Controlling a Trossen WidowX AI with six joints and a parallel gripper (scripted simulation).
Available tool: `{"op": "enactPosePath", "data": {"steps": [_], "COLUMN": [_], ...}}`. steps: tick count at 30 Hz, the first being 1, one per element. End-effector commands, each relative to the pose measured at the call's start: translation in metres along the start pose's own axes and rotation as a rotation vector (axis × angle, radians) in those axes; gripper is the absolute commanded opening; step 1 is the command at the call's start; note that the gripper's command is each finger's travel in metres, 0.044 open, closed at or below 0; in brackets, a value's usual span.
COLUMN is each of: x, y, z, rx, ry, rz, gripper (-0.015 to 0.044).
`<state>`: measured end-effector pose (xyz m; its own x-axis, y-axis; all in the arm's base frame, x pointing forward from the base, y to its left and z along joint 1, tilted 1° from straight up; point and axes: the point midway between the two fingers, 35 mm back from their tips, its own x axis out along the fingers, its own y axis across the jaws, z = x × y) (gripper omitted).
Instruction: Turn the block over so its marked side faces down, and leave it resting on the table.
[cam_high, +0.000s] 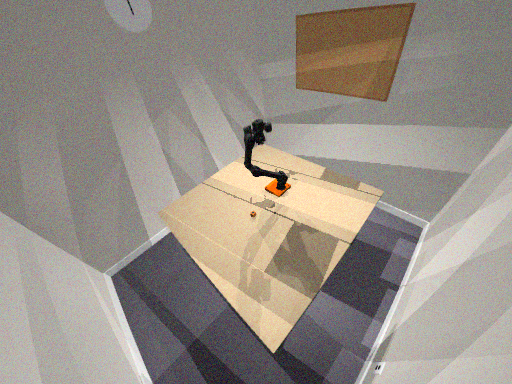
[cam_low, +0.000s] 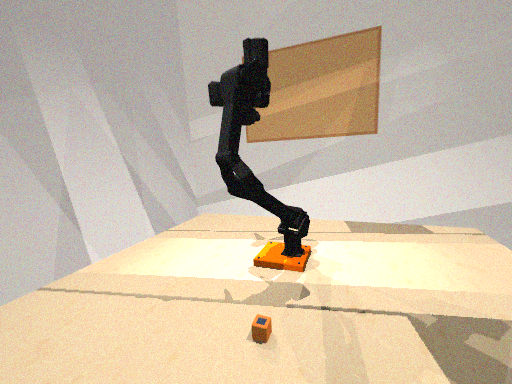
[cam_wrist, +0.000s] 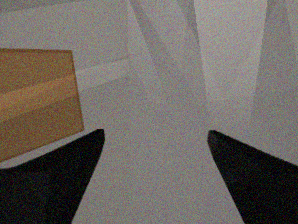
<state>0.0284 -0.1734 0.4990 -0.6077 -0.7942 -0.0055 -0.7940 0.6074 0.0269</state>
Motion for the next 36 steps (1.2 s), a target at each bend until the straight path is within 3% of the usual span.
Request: {"op": "enactPosePath", "data": {"steps": [1,9,20,28,36], "x": [0.001,0.02,-0.015,-0.105,-0.226], "y": [0.003,0.122,0.227,0.309,0.332], "z": [0.0,0.0,0.016,0.048,0.092], "rx": [-0.004,-0.16,-0.296,-0.348,-0.285], "ry": [-0.001,-0.109,-0.318,-0.649,-1.035], "rz": [0.01,0.412,0.752,1.067,1.256], "gripper": [0.0426,0.044,0.044,0.044,0.044]}}
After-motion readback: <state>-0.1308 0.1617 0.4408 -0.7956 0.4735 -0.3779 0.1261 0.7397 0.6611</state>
